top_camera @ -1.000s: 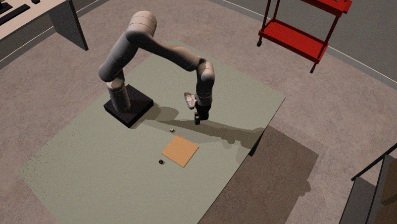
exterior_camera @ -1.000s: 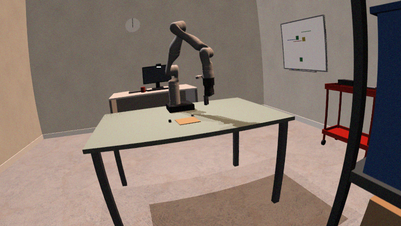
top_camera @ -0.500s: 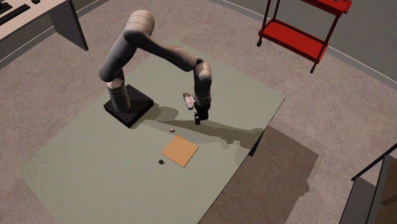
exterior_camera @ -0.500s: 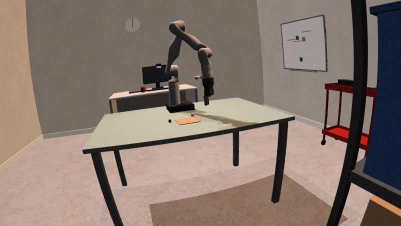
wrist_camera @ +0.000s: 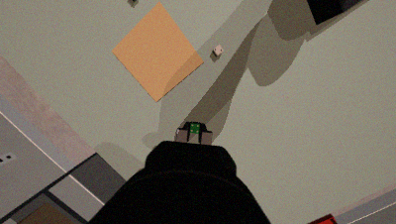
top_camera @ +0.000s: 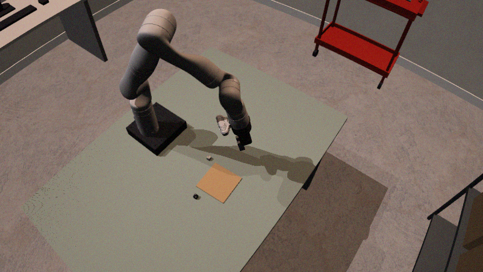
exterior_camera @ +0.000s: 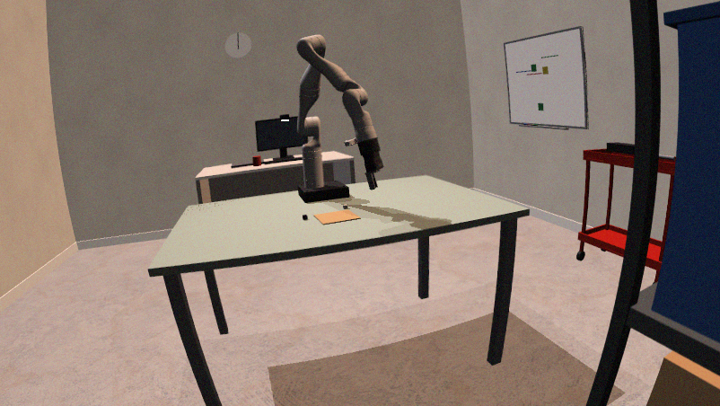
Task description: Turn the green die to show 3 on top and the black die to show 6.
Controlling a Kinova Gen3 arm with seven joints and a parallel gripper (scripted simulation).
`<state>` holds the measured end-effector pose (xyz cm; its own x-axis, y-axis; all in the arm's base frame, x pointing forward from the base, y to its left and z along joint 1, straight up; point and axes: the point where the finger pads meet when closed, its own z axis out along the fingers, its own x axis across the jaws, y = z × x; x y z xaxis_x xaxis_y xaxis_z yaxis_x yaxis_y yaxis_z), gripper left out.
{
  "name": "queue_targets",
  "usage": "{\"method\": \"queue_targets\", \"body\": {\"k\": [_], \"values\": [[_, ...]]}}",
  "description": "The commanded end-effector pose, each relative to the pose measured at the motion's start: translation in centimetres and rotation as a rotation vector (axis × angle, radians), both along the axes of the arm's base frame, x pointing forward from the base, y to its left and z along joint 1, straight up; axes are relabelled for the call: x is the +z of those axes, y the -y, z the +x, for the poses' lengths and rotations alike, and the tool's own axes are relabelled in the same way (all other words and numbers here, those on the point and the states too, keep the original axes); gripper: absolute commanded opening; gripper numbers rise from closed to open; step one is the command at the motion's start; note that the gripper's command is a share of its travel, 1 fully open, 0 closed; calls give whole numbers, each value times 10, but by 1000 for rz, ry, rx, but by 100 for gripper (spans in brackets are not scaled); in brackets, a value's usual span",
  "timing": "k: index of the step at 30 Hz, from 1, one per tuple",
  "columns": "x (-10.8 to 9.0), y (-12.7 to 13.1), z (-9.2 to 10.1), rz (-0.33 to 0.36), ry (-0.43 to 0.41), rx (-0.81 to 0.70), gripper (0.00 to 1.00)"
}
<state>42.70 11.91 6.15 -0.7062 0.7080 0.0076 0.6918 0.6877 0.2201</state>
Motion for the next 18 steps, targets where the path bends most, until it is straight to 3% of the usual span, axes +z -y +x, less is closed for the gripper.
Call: {"method": "queue_targets", "body": {"k": [1,16,18], "values": [[3,10,-1,5,9,-17,34],[2,13,-4,210,218,-18,34],[2,13,-4,210,218,-18,34]]}}
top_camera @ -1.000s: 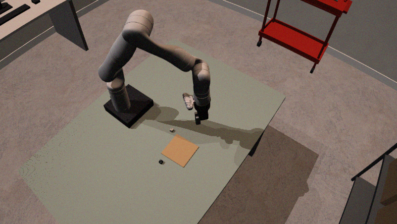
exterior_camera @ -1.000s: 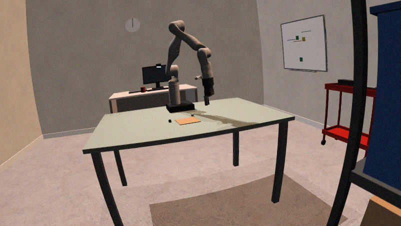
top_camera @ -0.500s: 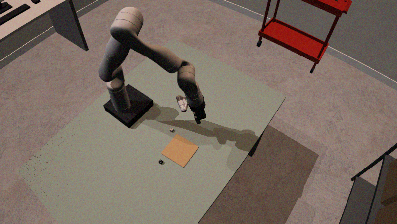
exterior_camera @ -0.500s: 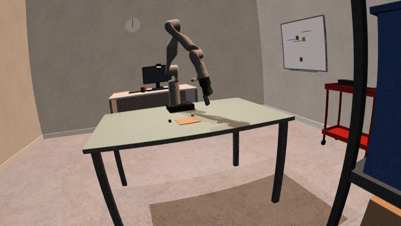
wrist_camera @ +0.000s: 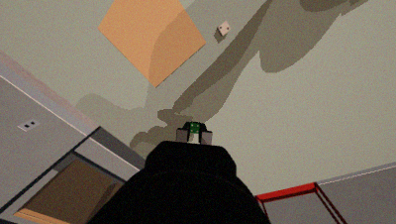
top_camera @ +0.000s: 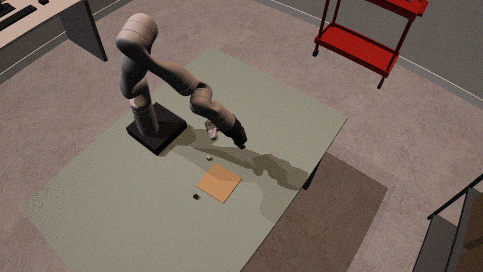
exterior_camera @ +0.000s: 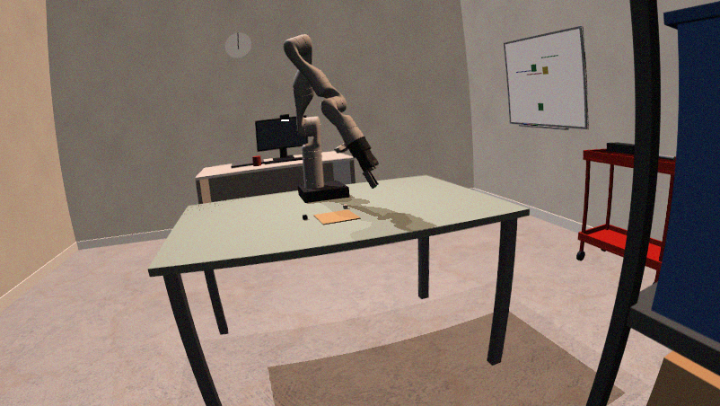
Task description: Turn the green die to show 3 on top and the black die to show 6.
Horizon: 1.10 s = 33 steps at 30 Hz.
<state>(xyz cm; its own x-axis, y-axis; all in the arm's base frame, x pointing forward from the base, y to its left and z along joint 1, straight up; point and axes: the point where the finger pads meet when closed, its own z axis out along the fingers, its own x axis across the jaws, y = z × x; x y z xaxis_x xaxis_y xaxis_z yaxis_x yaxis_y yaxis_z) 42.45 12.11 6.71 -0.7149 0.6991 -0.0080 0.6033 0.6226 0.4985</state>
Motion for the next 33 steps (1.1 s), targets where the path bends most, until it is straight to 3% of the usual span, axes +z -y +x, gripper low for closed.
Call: {"method": "queue_targets", "body": {"k": [1,15,33], "values": [[-3,15,-2,26,8,-29,34],[-4,18,-4,207,190,-28,34],[-6,19,-6,356,339,-23,34]]}}
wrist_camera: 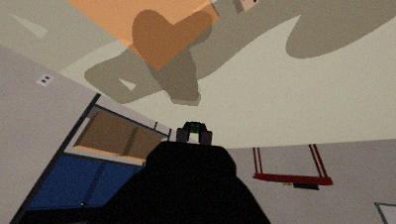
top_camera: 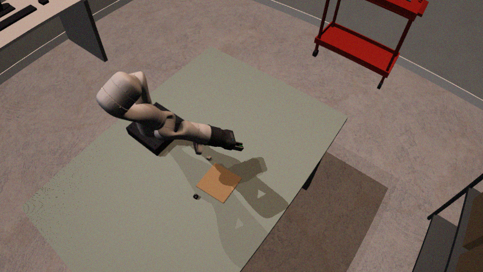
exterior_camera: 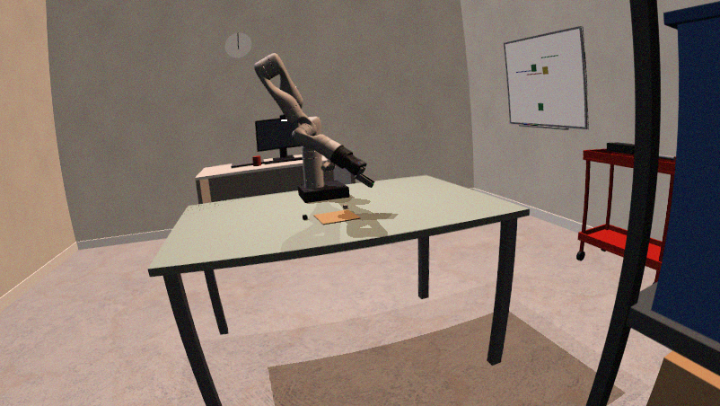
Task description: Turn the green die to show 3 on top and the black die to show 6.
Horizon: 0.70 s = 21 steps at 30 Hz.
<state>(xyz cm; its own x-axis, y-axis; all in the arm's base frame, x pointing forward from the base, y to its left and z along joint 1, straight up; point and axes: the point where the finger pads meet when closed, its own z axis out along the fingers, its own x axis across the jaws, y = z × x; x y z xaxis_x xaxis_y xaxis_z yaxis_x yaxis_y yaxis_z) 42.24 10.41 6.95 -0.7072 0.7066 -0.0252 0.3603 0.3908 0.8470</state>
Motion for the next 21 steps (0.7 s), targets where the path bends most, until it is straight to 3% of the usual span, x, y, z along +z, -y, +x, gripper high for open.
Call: {"method": "queue_targets", "body": {"k": [1,21], "values": [[-9,2,-4,23,-19,-14,34],[-8,3,-5,73,32,-18,34]]}}
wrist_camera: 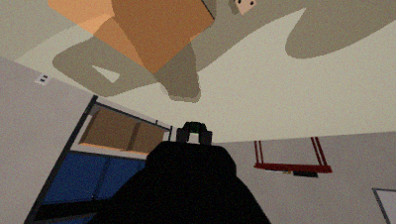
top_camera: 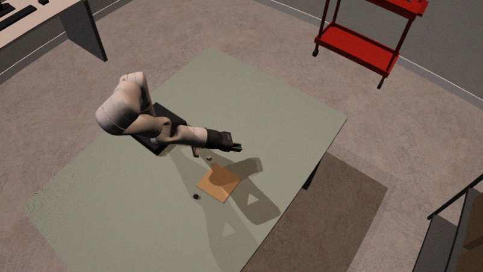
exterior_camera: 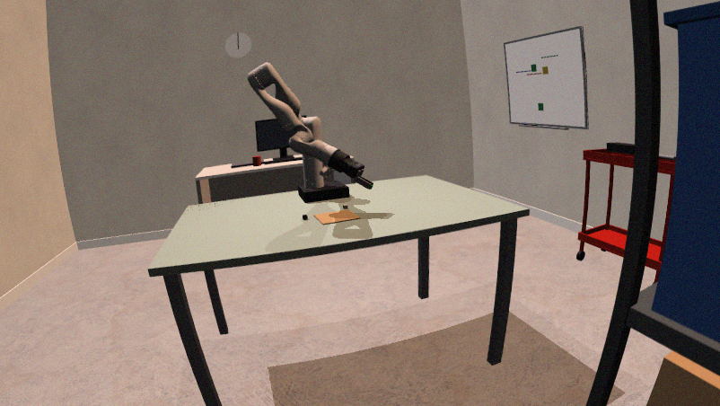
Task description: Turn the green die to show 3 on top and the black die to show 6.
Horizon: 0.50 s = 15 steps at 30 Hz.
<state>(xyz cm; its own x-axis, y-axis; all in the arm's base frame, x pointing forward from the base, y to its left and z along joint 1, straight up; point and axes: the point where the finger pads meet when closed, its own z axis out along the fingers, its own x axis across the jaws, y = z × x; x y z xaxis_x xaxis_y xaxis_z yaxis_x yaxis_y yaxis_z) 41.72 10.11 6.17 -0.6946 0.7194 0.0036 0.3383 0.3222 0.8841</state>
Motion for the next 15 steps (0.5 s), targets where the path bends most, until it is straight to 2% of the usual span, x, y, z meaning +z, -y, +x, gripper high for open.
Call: {"method": "queue_targets", "body": {"k": [1,6,15], "values": [[0,0,0,1,0,0,34],[-2,0,0,1,0,0,34],[-18,0,0,1,0,0,34]]}}
